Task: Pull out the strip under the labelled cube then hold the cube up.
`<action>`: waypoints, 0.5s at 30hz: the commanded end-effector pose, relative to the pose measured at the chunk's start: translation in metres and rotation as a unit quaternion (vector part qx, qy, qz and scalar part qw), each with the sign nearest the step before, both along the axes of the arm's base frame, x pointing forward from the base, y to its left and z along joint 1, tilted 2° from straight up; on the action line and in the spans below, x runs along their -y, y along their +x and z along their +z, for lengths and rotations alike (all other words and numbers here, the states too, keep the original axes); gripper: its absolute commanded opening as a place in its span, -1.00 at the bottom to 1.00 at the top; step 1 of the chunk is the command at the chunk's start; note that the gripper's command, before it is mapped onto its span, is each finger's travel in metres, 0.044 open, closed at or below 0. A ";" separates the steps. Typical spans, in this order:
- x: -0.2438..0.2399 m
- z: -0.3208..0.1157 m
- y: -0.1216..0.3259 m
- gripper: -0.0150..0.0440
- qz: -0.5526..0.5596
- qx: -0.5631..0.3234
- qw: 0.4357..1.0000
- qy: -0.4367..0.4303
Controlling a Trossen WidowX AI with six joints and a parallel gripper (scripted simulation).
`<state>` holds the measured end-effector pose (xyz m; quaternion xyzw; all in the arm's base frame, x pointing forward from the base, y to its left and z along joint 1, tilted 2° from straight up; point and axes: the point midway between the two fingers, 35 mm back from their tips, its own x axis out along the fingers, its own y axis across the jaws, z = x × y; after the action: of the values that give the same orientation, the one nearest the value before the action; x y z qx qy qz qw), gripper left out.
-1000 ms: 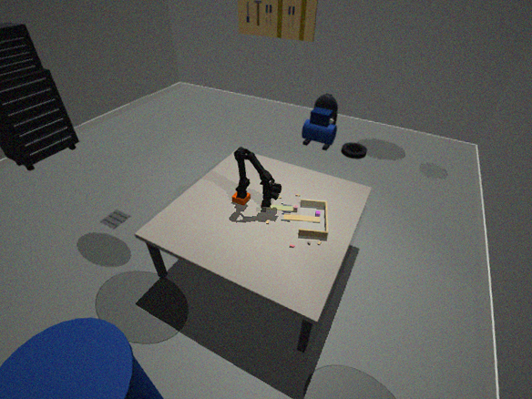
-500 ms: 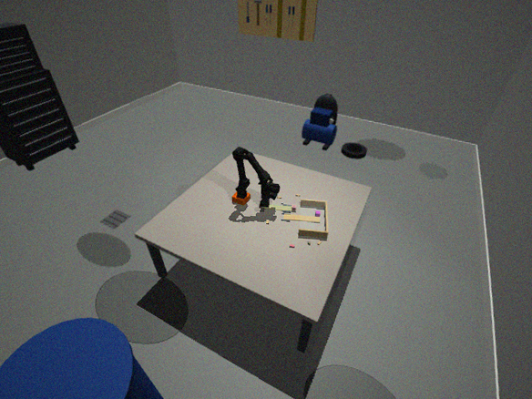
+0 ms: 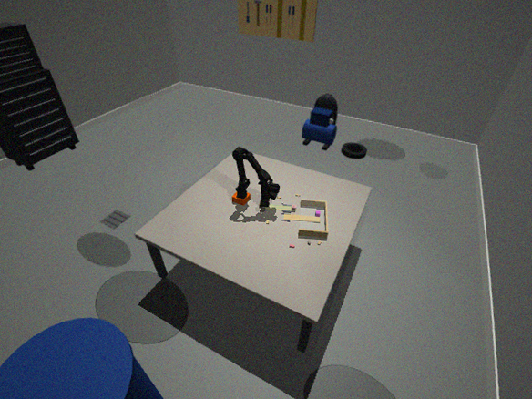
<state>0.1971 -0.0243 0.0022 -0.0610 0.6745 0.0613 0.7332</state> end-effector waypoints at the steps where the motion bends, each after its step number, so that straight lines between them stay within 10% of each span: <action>1: -0.001 -0.005 -0.009 -0.49 0.002 -0.015 1.000 0.002; 15: 0.001 0.032 0.000 -0.49 0.001 -0.011 1.000 0.002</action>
<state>0.1909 -0.0236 0.0080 -0.0582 0.6860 0.0635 0.7225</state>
